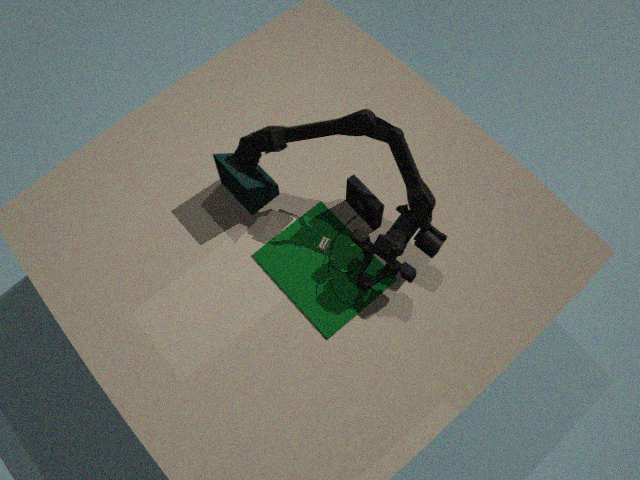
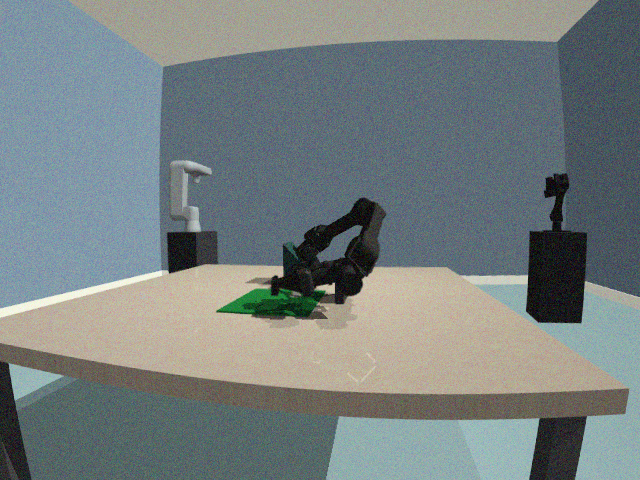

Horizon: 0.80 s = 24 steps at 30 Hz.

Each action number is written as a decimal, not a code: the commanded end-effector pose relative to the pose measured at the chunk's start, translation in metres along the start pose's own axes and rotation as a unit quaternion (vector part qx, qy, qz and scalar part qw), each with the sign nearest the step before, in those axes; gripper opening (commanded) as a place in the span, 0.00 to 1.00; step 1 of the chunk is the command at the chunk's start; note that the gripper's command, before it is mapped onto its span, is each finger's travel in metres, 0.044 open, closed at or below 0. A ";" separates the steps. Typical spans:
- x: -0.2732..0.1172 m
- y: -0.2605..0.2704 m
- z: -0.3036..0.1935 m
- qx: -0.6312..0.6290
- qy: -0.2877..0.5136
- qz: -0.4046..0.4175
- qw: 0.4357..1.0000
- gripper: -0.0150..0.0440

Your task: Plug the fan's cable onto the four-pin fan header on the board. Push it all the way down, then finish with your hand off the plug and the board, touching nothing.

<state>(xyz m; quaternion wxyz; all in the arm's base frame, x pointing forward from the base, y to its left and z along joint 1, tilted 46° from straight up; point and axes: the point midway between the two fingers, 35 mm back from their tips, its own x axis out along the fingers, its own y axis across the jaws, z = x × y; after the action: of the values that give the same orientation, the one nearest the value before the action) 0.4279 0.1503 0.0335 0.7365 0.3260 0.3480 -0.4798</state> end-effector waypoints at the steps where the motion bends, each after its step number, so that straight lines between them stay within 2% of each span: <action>1: 0.002 0.000 -0.004 0.001 0.000 0.000 1.000 0.25; 24: 0.005 0.000 -0.021 0.001 0.000 0.000 1.000 0.25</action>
<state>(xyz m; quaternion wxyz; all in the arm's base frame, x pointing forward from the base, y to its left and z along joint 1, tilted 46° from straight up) 0.4252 0.1629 0.0210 0.7364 0.3258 0.3482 -0.4799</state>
